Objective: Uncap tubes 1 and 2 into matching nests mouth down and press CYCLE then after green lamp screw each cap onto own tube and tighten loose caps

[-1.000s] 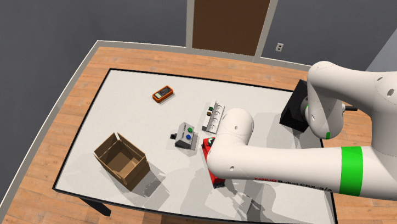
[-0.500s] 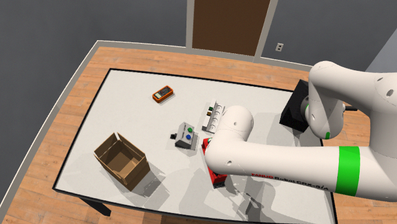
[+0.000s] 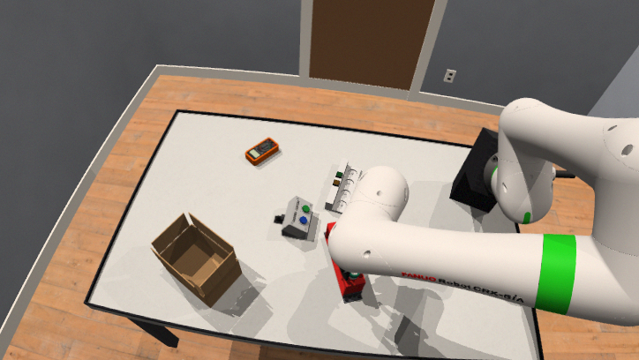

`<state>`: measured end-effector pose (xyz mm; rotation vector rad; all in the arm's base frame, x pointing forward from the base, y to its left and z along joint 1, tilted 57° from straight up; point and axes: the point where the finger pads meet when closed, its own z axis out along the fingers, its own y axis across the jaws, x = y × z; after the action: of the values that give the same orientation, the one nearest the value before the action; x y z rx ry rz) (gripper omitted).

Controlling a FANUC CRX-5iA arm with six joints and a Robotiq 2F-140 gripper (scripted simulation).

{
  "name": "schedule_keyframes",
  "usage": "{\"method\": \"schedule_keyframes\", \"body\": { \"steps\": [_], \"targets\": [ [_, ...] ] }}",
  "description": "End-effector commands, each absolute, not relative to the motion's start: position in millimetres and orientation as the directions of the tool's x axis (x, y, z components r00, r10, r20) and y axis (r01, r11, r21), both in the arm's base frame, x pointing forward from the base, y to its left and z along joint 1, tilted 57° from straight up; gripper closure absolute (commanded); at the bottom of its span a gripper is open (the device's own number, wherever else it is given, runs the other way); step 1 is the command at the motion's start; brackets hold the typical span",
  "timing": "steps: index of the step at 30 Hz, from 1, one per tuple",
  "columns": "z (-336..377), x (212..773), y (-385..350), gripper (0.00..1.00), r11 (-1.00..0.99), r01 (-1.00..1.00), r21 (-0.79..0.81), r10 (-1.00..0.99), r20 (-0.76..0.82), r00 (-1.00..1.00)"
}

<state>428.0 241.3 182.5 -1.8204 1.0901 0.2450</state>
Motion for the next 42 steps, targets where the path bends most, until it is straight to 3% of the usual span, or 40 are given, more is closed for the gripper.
{"method": "schedule_keyframes", "body": {
  "steps": [1,10,18,19,33,42],
  "targets": [
    [182.7,428.2,240.8,0.59,0.018,-0.897,-0.441,-0.606,-0.719,0.341],
    [182.8,428.2,240.8,0.59,0.264,-0.958,-0.109,-0.547,-0.835,-0.056],
    [182.8,428.2,240.9,0.59,0.264,-0.958,-0.109,-0.547,-0.835,-0.056],
    [182.8,428.2,240.9,0.7,0.264,-0.958,-0.109,-0.547,-0.835,-0.056],
    [182.8,428.2,240.9,0.7,0.264,-0.959,-0.109,-0.547,-0.835,-0.056],
    [182.7,428.2,241.1,0.7,-0.001,-0.887,-0.461,-0.607,-0.705,0.367]
  ]
}}
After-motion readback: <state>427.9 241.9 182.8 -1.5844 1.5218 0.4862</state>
